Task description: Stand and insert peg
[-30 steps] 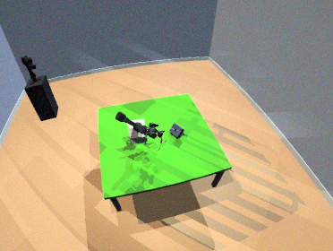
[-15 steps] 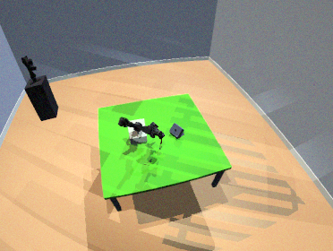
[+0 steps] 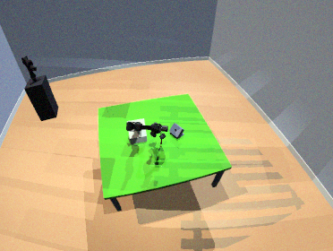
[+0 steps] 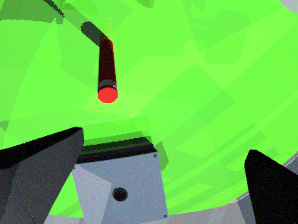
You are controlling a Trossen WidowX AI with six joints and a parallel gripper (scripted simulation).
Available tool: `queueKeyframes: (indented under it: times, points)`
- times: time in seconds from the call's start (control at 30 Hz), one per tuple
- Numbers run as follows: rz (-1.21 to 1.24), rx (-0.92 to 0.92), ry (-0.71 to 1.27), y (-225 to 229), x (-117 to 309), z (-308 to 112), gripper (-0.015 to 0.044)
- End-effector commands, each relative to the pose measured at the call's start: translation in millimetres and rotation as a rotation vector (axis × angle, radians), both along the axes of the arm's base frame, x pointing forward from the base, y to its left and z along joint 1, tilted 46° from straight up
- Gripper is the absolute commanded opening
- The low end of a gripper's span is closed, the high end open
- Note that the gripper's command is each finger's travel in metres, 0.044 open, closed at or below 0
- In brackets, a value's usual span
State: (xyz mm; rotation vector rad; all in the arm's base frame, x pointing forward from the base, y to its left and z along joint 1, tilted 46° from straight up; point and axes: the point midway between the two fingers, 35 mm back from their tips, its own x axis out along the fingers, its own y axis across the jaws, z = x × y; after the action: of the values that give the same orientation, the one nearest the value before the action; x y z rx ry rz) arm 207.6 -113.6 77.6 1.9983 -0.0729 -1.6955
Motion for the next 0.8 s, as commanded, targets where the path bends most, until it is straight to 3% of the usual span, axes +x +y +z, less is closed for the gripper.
queueKeyframes:
  times: [0.0,0.4,0.77]
  points:
    - [-0.052,-0.091,0.102,-5,2,-3,0.044]
    - [-0.105,-0.42,0.267,-11,21,3,0.044]
    - [-0.104,-0.426,0.269,-12,21,3,0.044]
